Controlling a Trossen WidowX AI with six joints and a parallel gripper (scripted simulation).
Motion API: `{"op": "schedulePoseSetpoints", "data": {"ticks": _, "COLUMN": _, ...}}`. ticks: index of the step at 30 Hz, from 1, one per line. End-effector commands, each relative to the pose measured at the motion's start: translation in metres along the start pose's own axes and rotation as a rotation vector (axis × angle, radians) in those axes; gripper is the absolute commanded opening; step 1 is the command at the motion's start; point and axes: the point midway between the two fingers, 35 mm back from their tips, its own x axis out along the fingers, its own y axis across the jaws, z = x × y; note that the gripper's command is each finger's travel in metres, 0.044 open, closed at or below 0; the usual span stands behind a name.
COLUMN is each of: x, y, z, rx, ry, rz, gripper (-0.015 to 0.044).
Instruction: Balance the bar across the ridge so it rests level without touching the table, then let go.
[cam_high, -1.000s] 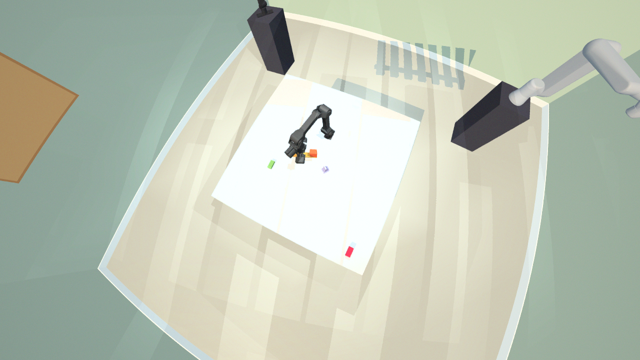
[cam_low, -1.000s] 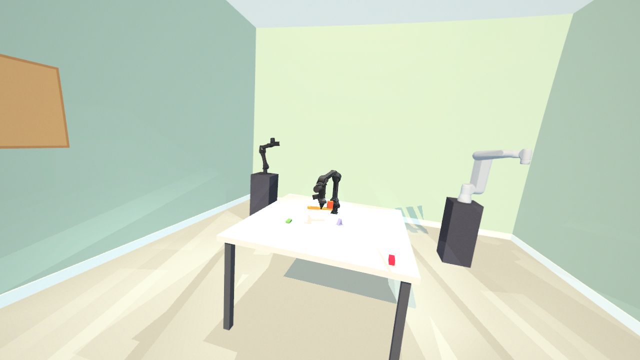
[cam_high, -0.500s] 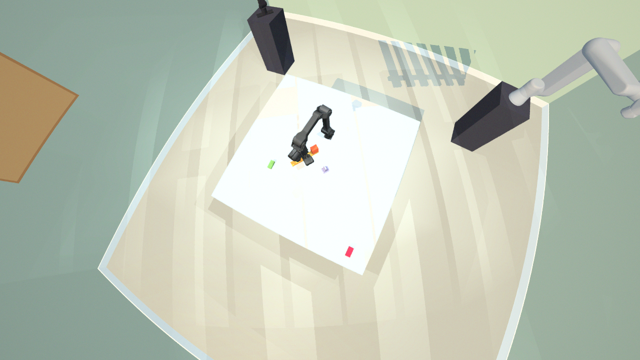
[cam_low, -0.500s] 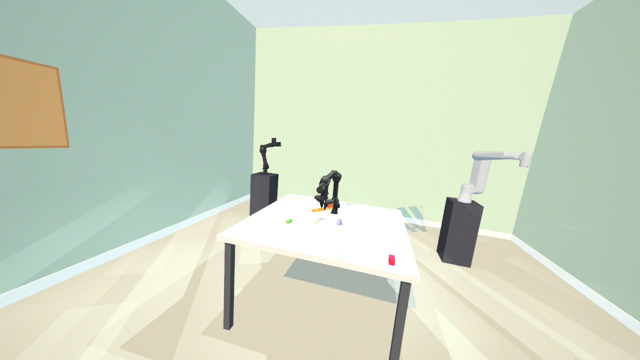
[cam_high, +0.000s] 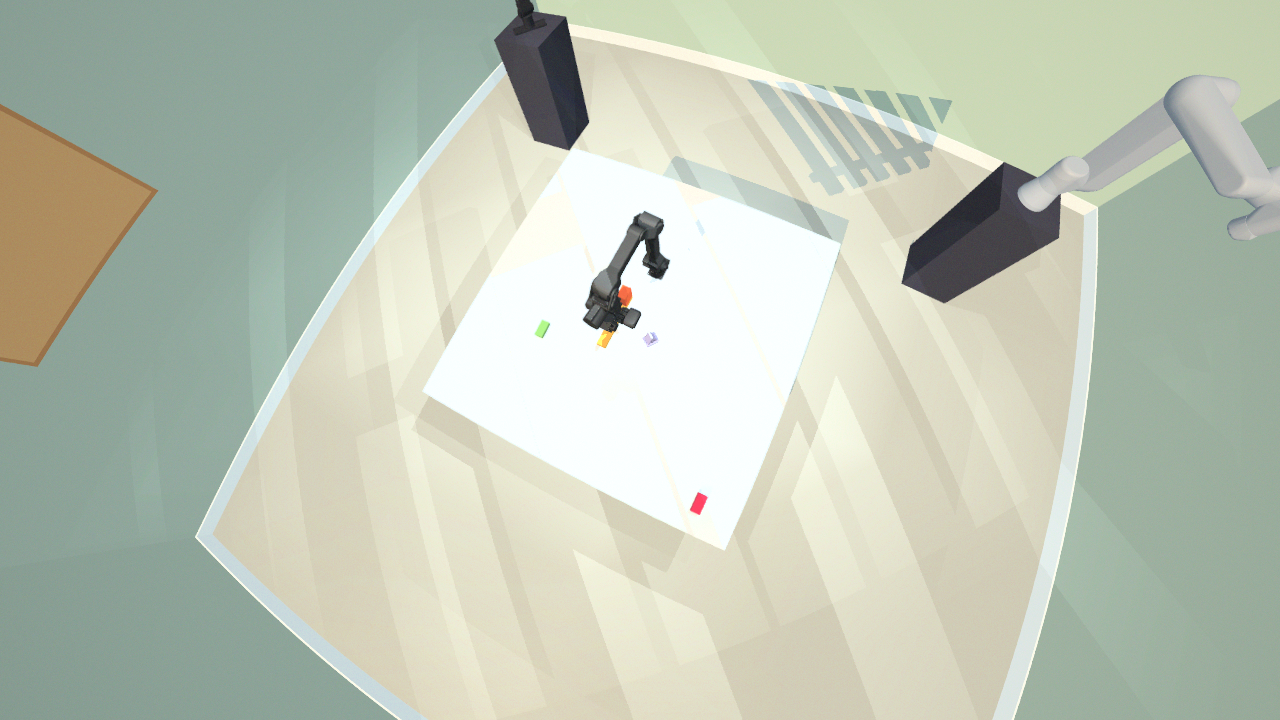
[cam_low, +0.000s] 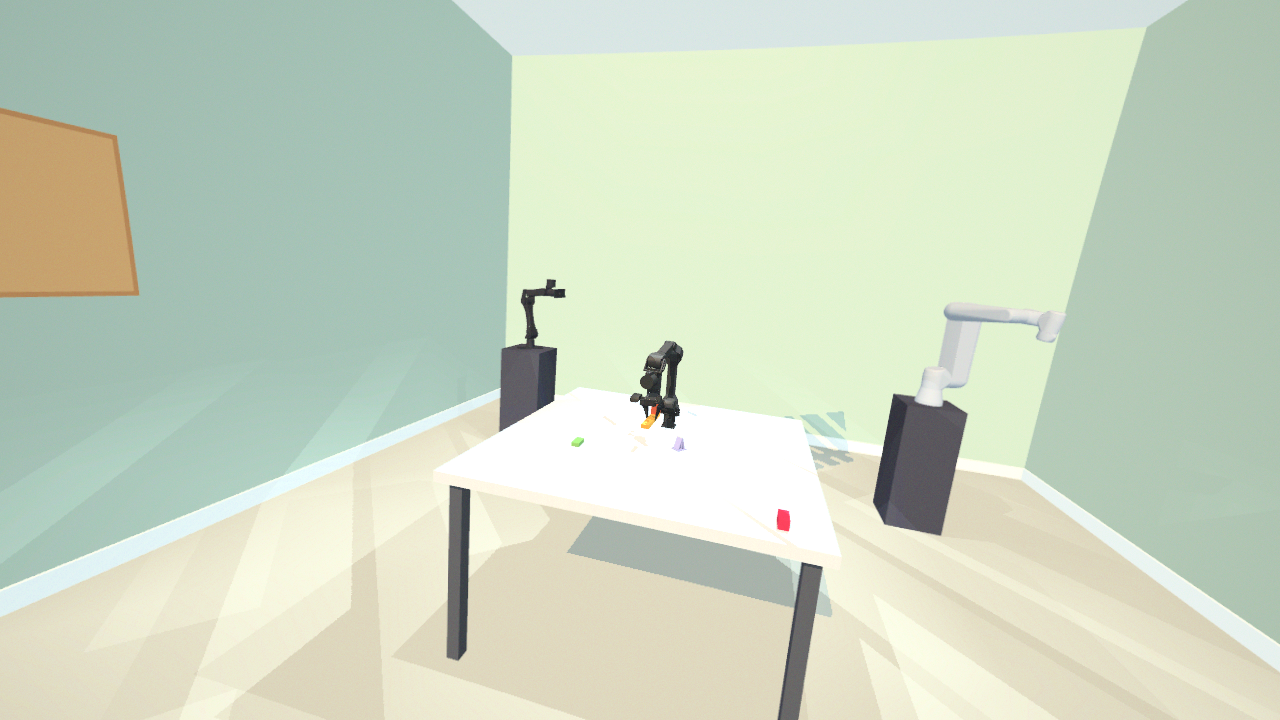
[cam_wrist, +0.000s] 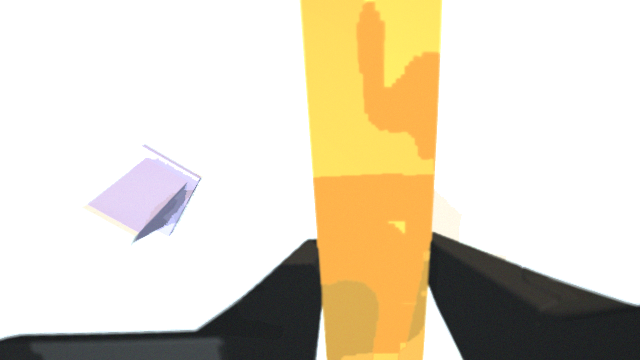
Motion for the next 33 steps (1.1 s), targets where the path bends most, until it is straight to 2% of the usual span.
{"op": "schedulePoseSetpoints", "data": {"ticks": 1, "x": -0.003, "y": 0.008, "z": 0.005, "rx": -0.181, "ry": -0.007, "rz": -0.003, "gripper": 0.0000}}
{"op": "schedulePoseSetpoints", "data": {"ticks": 33, "x": -0.004, "y": 0.083, "z": 0.015, "rx": -1.458, "ry": -0.011, "rz": -0.001, "gripper": 0.0000}}
